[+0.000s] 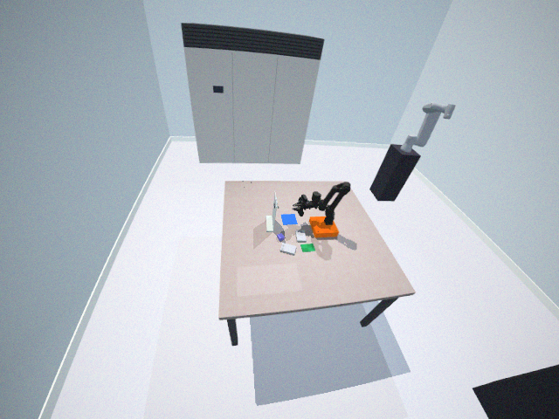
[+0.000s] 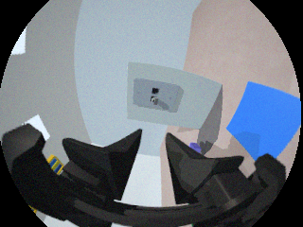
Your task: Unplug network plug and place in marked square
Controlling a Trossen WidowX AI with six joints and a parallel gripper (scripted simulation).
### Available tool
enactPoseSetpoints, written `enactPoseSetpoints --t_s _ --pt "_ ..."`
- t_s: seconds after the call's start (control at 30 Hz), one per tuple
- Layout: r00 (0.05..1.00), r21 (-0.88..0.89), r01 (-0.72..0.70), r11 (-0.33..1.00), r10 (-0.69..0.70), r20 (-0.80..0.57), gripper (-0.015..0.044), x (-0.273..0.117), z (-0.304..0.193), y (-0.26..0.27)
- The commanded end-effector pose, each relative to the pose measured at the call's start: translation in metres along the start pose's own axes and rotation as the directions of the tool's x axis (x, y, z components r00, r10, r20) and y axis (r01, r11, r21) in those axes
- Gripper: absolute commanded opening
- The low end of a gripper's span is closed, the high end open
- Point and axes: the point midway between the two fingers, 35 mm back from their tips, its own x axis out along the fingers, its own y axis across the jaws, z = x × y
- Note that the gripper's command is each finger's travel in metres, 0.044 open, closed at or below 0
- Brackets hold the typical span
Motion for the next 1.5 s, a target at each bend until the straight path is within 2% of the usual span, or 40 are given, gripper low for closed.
enactPoseSetpoints --t_s 0.0,0.4,1.47 --pt "1.000 0.010 -0.002 1.000 0.002 -0.003 0.0156 0.009 0.003 0.001" --pt "1.000 0.009 -0.006 1.000 0.006 -0.003 0.0156 0.053 0.013 0.001" --pt "1.000 0.008 -0.008 1.000 0.008 -0.003 0.0156 0.094 0.024 0.002"
